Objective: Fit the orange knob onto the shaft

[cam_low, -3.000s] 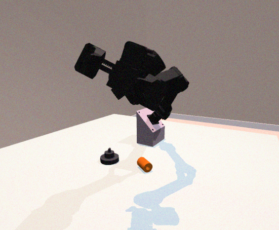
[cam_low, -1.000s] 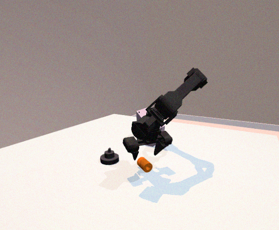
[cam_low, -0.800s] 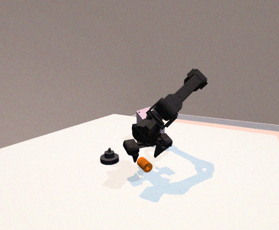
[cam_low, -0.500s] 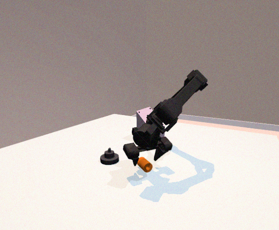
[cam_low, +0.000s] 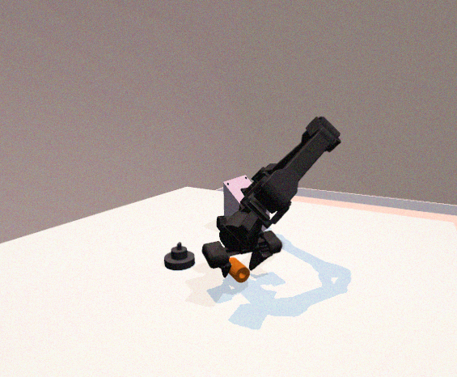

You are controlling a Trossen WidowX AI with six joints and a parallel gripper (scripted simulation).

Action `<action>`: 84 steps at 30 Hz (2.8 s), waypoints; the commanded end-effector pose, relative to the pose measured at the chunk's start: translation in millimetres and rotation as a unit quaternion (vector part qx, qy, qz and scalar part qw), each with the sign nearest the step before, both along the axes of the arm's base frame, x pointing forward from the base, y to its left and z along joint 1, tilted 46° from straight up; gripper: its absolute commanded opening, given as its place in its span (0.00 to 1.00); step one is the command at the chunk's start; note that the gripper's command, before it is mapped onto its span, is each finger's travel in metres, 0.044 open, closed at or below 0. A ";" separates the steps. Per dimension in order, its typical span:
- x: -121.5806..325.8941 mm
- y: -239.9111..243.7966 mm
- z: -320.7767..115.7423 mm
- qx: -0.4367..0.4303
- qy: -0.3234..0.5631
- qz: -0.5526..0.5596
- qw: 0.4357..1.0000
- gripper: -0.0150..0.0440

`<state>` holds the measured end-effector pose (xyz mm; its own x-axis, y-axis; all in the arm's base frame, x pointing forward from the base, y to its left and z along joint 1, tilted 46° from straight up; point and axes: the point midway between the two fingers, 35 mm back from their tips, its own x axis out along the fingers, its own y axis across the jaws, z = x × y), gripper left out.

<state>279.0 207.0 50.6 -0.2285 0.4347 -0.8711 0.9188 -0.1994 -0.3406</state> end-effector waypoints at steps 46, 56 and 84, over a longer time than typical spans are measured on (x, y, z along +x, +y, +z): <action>-7.6 -26.2 -6.9 0.193 -0.040 -0.074 0.978 0.56; -11.4 -35.7 -12.0 0.269 -0.057 -0.103 0.956 0.56; -22.0 -53.1 -29.5 0.439 -0.094 -0.169 0.878 0.56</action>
<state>260.3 155.8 23.7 0.1436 0.9673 -0.2092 0.9173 -0.2094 -0.3387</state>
